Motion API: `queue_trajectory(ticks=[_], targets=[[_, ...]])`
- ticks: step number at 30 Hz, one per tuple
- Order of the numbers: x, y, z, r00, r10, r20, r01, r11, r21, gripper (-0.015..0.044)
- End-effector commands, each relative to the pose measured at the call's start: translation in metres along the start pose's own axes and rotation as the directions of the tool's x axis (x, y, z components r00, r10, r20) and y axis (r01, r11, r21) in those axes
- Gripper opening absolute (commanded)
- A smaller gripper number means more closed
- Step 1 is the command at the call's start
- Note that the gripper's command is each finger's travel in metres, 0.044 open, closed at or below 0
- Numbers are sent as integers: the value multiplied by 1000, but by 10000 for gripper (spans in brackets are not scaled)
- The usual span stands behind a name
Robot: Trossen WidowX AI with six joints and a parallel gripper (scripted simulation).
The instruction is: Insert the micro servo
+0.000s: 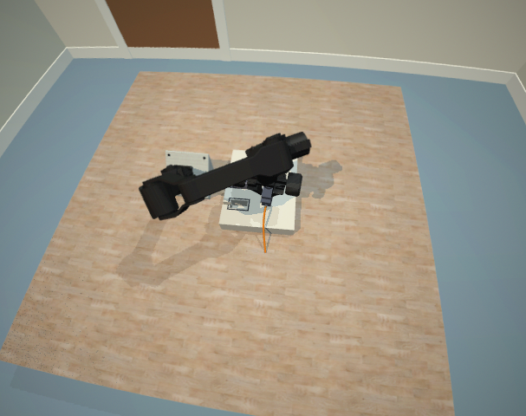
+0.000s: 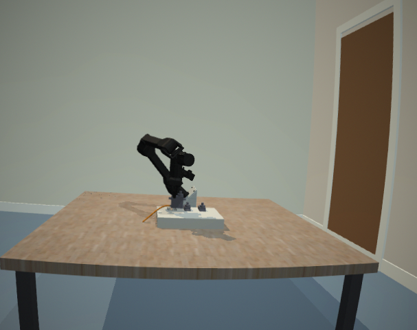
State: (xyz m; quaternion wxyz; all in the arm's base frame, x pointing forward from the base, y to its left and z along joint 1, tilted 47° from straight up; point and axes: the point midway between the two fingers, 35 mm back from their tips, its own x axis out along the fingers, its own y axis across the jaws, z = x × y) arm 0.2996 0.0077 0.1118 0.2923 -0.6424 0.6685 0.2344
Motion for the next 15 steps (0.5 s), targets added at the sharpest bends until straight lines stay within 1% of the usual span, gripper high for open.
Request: queue_trajectory(ticks=[1,8,15], targets=[[-2,0,-2,1000,-5,-1,5,992,126,0],[-2,0,-2,1000,-5,-1,5,932,362,0],[-2,0,-2,1000,-5,-1,5,817,576,0]])
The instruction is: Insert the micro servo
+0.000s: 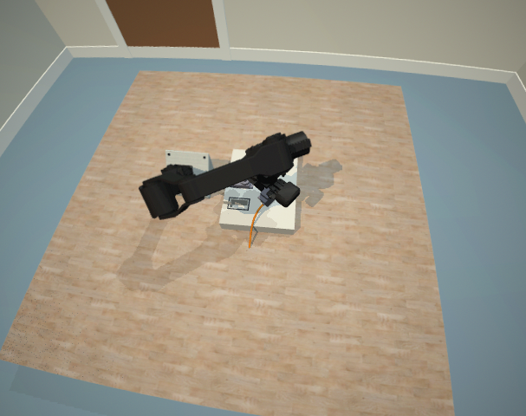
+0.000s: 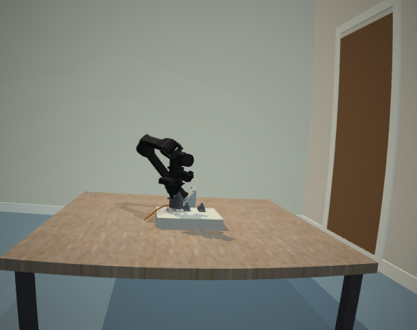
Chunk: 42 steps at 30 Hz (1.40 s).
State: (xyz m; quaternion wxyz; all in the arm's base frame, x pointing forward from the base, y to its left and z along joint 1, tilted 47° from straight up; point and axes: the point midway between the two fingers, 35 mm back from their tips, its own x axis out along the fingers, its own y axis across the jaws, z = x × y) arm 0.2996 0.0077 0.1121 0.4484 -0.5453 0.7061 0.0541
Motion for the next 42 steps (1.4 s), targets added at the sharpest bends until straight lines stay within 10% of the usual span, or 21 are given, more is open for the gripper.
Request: queue_trajectory(ticks=[1,24,42], targets=[[-1,-1,-1,1000,-5,2,4,992,127,0],[-1,-1,-1,1000,-4,1,2,604,797,0],[-1,35,-27,1000,-3,0,1,587,810,0]])
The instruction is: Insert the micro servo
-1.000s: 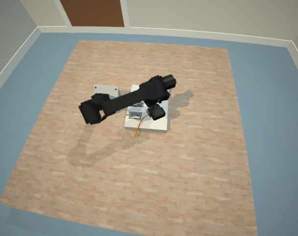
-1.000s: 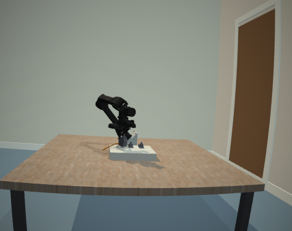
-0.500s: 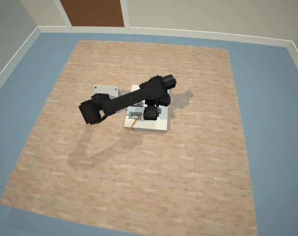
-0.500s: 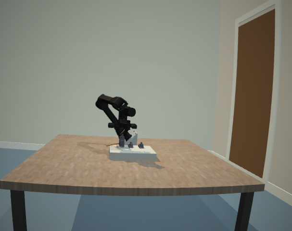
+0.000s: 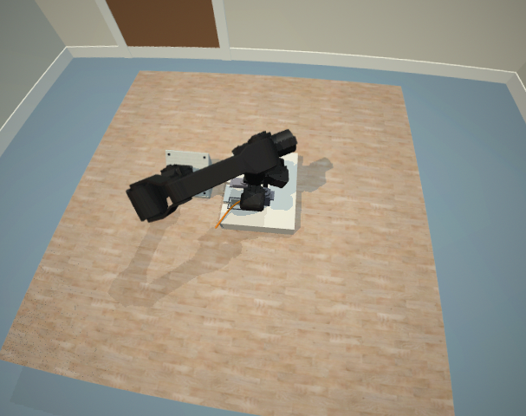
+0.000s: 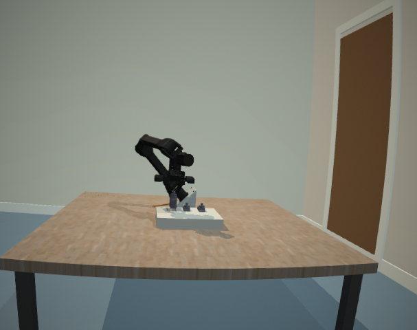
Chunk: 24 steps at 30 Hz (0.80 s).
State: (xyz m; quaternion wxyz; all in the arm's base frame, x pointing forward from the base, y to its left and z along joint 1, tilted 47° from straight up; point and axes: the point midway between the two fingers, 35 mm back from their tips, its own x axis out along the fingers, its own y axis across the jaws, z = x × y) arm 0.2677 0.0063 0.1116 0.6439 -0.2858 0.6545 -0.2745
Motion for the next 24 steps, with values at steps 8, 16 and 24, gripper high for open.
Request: queue_trajectory(ticks=[8,16,24], targets=[[-2,0,-50,1000,7,6,-7,1000,3,0],[-2,0,-78,1000,7,4,-7,1000,2,0],[8,0,-77,1000,7,5,-7,1000,2,0]])
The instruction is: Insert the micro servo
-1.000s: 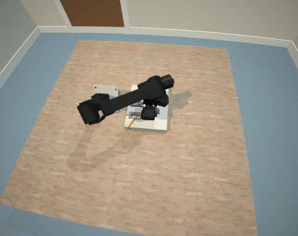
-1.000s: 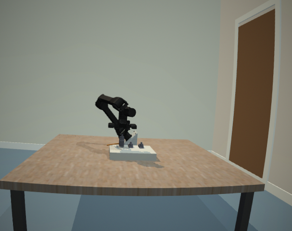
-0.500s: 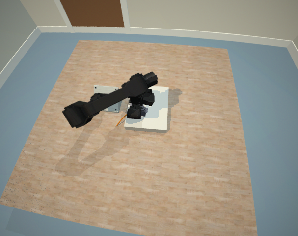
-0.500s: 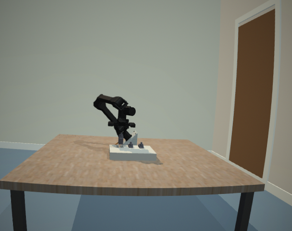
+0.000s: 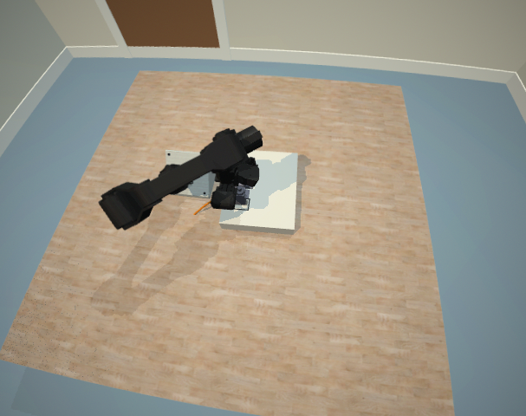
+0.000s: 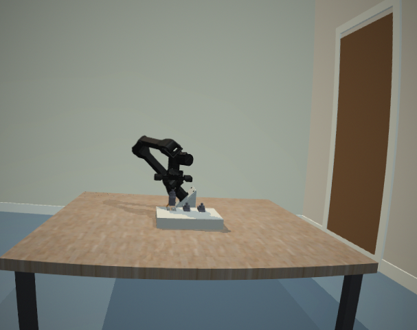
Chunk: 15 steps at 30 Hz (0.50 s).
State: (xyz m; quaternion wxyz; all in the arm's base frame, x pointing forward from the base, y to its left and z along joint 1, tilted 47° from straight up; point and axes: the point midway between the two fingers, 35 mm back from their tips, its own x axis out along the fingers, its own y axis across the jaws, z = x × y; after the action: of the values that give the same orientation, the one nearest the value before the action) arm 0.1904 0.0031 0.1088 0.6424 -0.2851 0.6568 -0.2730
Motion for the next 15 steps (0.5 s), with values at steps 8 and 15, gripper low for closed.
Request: queue_trajectory(ticks=[8,15], targets=[[13,-1,2,1000,3,9,-3,1000,6,0],[13,-1,2,1000,3,9,-3,1000,6,0]])
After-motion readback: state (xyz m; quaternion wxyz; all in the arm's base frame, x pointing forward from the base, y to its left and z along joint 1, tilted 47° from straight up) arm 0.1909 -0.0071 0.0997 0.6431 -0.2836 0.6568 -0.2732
